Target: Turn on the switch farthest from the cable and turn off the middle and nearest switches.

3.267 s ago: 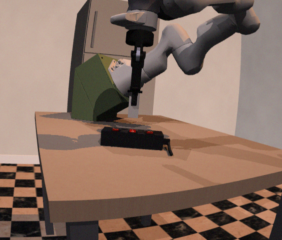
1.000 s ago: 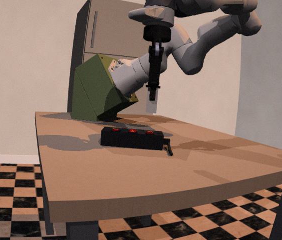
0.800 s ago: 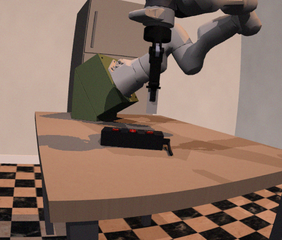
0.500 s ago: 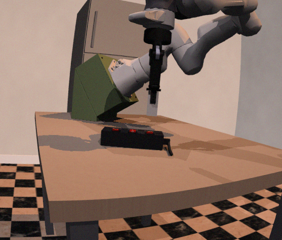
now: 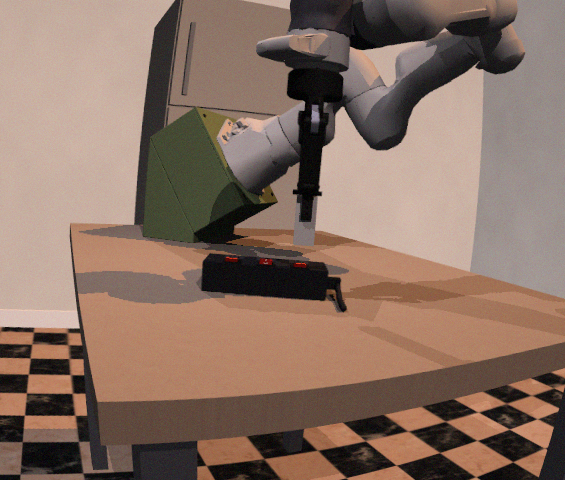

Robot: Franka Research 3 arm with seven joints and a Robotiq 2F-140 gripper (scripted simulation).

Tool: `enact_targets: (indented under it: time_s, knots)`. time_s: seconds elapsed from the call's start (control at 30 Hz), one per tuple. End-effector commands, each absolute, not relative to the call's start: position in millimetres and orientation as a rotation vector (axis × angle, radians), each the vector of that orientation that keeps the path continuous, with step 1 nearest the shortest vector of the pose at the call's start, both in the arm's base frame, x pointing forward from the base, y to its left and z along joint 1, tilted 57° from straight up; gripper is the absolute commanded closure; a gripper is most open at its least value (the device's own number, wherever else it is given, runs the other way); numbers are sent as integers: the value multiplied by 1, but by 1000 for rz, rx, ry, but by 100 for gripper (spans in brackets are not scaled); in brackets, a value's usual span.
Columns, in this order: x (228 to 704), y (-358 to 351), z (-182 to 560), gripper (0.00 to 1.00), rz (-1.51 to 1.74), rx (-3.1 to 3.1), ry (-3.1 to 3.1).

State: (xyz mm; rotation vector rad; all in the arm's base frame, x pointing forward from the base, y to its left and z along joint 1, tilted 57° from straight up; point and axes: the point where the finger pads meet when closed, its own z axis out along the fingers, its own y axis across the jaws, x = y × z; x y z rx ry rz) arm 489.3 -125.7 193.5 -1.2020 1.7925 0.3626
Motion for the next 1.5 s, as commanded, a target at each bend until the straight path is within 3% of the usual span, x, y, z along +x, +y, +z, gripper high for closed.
enact_targets:
  time_s: [0.0, 1.47]
  knots:
    - [492, -125, 190, 100, 353, -1203, 1793]
    - [500, -114, 182, 100, 353, -1203, 1793]
